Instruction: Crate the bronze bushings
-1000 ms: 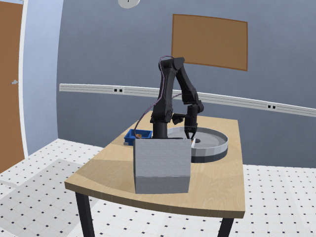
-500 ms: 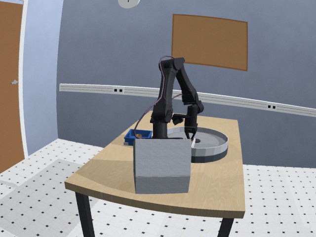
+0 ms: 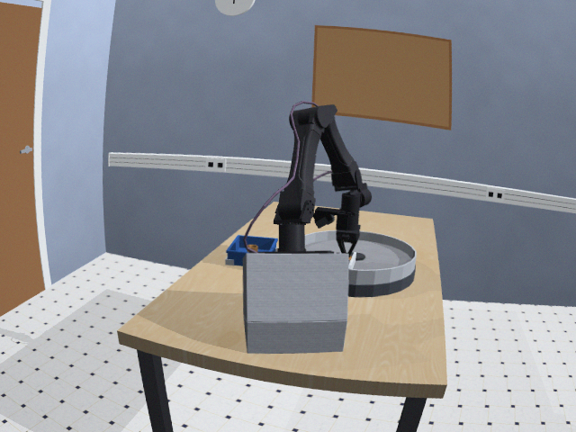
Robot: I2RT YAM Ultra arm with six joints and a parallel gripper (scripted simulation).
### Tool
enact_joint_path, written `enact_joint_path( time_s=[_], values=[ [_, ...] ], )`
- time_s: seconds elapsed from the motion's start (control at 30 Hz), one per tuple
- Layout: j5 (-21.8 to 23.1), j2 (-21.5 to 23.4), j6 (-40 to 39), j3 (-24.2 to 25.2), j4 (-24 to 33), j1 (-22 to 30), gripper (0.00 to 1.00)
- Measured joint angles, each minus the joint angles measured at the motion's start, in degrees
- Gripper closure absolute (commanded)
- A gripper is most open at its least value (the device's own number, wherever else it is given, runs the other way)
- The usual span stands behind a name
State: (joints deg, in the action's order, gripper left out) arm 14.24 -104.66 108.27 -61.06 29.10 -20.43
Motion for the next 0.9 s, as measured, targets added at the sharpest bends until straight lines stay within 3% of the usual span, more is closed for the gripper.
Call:
enact_joint_path(
  time_s=[0.27, 0.3, 0.9],
  values=[
    [0.0, 0.0, 0.0, 0.0, 0.0, 0.0, 0.85],
    [0.0, 0.0, 0.0, 0.0, 0.0, 0.0, 1.0],
    [0.2, 0.0, 0.0, -0.1, -0.3, 0.0, 1.0]
  ],
)
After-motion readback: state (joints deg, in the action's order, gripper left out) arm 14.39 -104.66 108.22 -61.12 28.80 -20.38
